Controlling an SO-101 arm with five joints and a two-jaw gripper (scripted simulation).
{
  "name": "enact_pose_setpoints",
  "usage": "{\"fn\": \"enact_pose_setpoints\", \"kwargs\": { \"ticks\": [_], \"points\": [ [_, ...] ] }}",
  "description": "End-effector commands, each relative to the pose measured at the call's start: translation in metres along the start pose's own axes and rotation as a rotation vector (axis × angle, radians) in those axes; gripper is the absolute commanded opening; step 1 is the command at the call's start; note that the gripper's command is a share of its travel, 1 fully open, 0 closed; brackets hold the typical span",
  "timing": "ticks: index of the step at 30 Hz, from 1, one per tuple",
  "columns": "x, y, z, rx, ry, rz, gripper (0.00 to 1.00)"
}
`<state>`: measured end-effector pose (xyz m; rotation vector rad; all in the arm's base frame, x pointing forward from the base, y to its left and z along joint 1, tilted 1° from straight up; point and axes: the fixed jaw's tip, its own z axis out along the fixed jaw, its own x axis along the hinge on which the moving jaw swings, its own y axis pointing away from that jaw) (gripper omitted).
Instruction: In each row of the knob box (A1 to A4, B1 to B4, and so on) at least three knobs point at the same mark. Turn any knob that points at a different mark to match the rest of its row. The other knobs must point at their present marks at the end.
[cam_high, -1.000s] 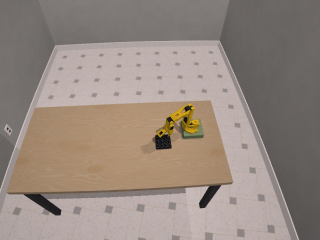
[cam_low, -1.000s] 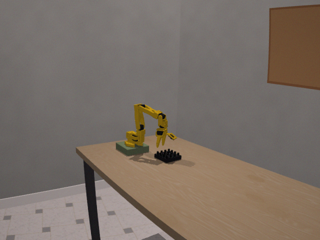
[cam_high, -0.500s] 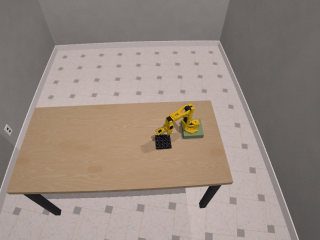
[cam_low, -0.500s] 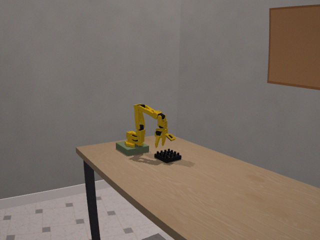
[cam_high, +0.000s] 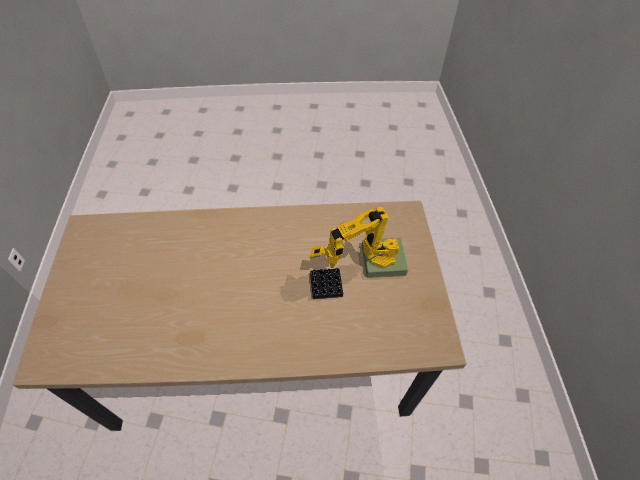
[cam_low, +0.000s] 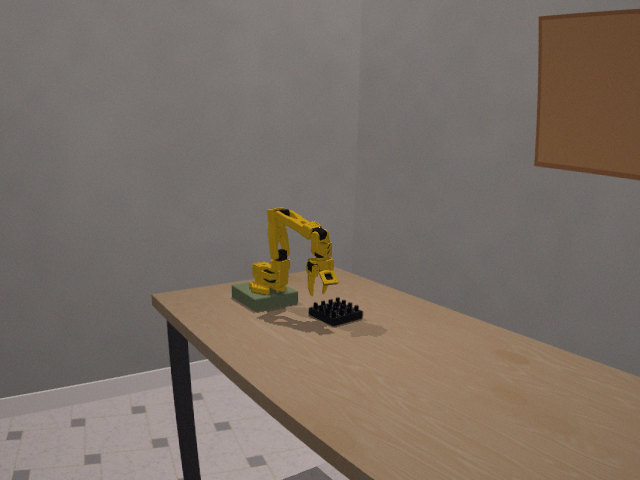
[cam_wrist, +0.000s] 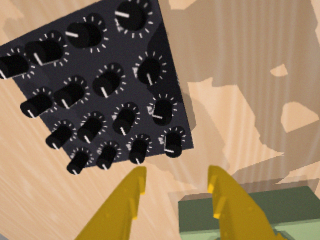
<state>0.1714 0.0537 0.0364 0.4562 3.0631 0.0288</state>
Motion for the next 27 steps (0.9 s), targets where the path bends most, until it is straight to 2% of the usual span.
{"fn": "enact_pose_setpoints", "kwargs": {
  "ticks": [1, 10, 21, 27],
  "points": [
    [0.003, -0.006, 0.004, 0.02, 0.03, 0.085, 0.15],
    [-0.001, -0.01, 0.004, 0.022, 0.028, 0.249, 0.1],
    [-0.002, -0.01, 0.004, 0.022, 0.028, 0.26, 0.1],
    [-0.01, -0.006, 0.003, 0.022, 0.028, 0.26, 0.1]
  ]
}}
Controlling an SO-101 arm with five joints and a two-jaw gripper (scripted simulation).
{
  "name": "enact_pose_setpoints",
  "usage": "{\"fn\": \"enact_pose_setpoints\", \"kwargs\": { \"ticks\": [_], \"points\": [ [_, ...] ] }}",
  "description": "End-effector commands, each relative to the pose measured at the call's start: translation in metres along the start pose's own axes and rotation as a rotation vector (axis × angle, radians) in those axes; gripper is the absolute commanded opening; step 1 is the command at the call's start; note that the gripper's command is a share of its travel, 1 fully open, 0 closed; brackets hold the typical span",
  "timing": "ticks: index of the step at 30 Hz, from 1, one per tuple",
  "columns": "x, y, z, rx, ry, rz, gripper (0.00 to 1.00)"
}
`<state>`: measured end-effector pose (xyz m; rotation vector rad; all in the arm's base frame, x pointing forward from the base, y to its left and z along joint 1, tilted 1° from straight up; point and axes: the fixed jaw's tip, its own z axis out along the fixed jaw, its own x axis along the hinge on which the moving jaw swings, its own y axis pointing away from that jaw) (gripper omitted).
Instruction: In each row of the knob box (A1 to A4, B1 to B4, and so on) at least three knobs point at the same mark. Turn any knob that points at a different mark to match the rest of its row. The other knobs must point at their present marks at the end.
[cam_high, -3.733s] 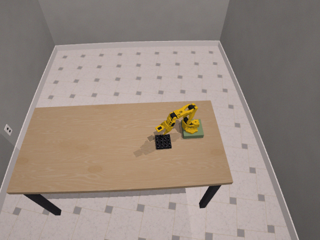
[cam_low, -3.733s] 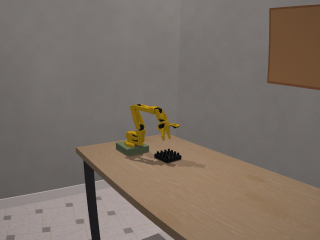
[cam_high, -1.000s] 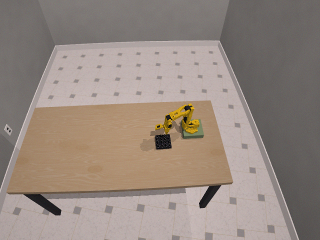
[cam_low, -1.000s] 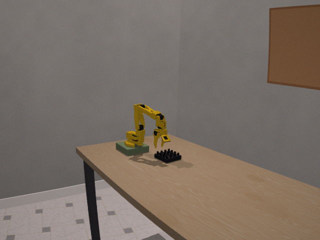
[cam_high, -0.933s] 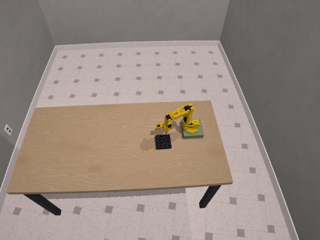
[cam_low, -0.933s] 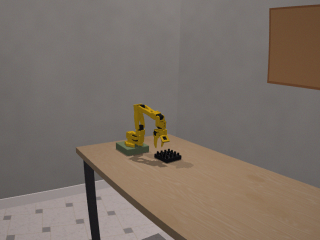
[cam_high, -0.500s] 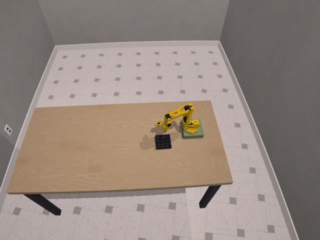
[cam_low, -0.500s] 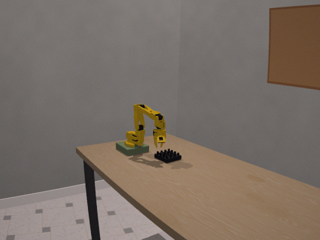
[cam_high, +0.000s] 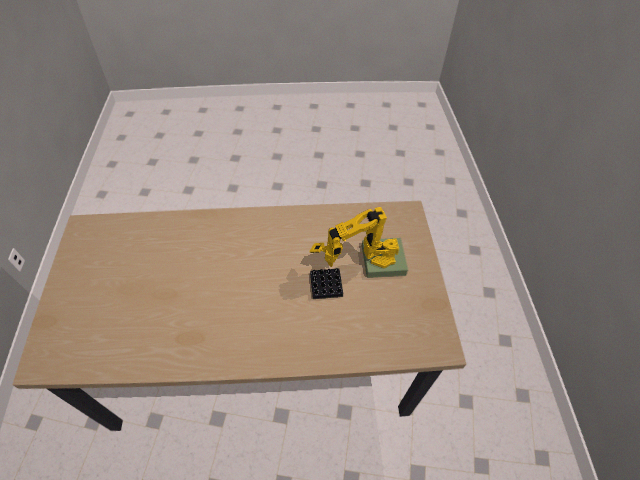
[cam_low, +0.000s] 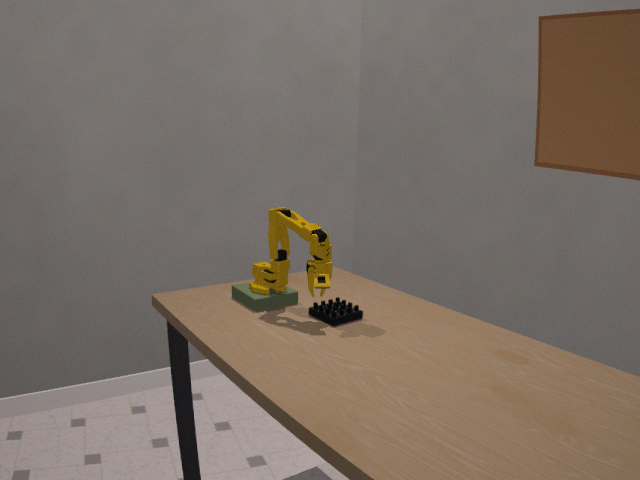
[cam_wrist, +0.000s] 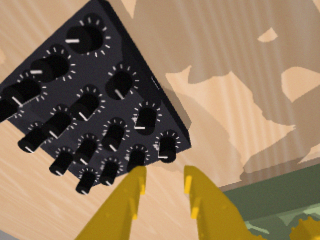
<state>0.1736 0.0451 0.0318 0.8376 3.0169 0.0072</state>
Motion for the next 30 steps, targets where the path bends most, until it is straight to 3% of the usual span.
{"fn": "enact_pose_setpoints", "kwargs": {
  "ticks": [1, 16, 30],
  "points": [
    [-0.006, 0.004, -0.002, -0.002, 0.0, 0.015, 0.1],
    [-0.027, 0.024, -0.001, -0.002, 0.0, 0.015, 0.1],
    [-0.029, 0.026, -0.001, -0.002, 0.0, 0.015, 0.1]
  ]
}}
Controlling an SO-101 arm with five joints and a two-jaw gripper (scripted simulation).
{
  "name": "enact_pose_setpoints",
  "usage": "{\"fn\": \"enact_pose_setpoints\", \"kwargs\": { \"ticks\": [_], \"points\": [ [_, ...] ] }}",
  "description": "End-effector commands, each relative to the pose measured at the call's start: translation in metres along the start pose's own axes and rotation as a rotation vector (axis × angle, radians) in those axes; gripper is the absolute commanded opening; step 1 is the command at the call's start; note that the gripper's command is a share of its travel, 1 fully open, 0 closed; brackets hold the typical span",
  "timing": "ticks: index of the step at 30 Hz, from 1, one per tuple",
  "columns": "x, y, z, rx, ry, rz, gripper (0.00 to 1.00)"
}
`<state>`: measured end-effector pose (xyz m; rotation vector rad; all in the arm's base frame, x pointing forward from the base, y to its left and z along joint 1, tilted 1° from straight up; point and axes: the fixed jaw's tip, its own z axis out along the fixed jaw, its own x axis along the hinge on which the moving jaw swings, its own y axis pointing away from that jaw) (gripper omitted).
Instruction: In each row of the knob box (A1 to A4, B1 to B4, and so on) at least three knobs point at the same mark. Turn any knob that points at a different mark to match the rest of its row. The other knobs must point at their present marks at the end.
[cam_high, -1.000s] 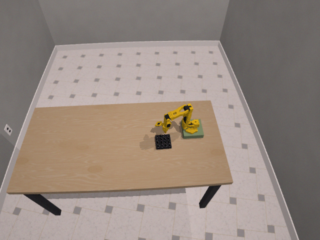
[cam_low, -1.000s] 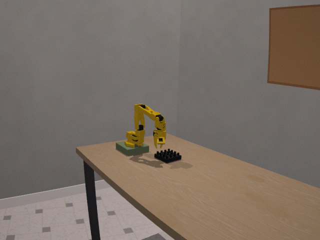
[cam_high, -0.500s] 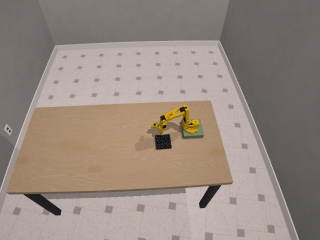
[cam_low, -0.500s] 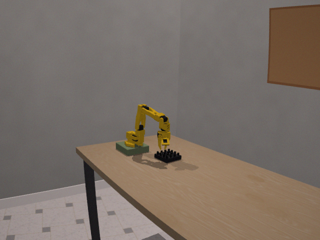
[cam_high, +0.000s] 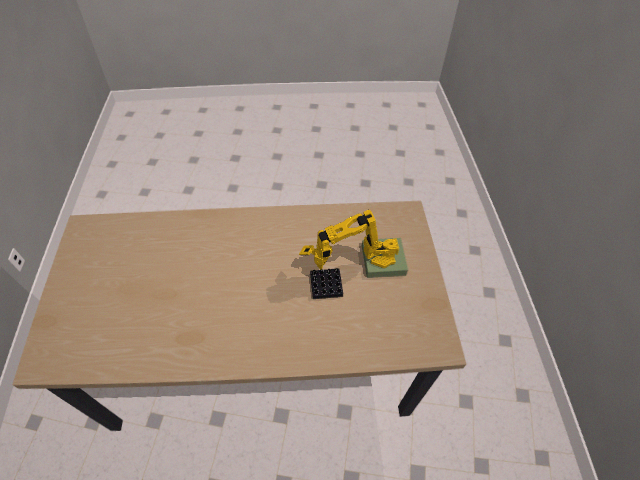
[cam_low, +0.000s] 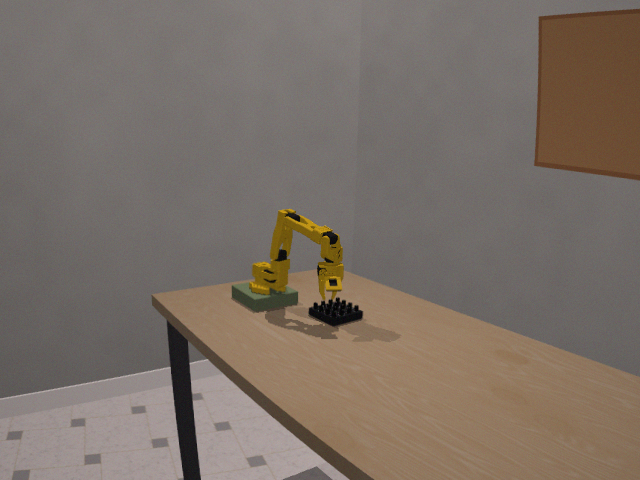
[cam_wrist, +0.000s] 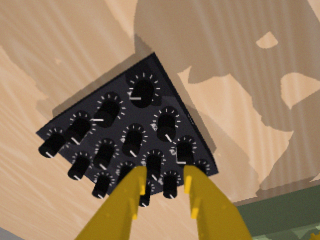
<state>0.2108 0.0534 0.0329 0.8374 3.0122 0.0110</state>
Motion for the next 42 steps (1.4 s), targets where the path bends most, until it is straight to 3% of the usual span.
{"fn": "enact_pose_setpoints", "kwargs": {
  "ticks": [1, 17, 42],
  "points": [
    [-0.001, 0.0, 0.0, 0.002, 0.003, 0.014, 0.1],
    [-0.002, 0.0, 0.001, 0.002, 0.003, 0.014, 0.1],
    [-0.002, -0.001, 0.015, 0.002, 0.003, 0.014, 0.1]
  ]
}}
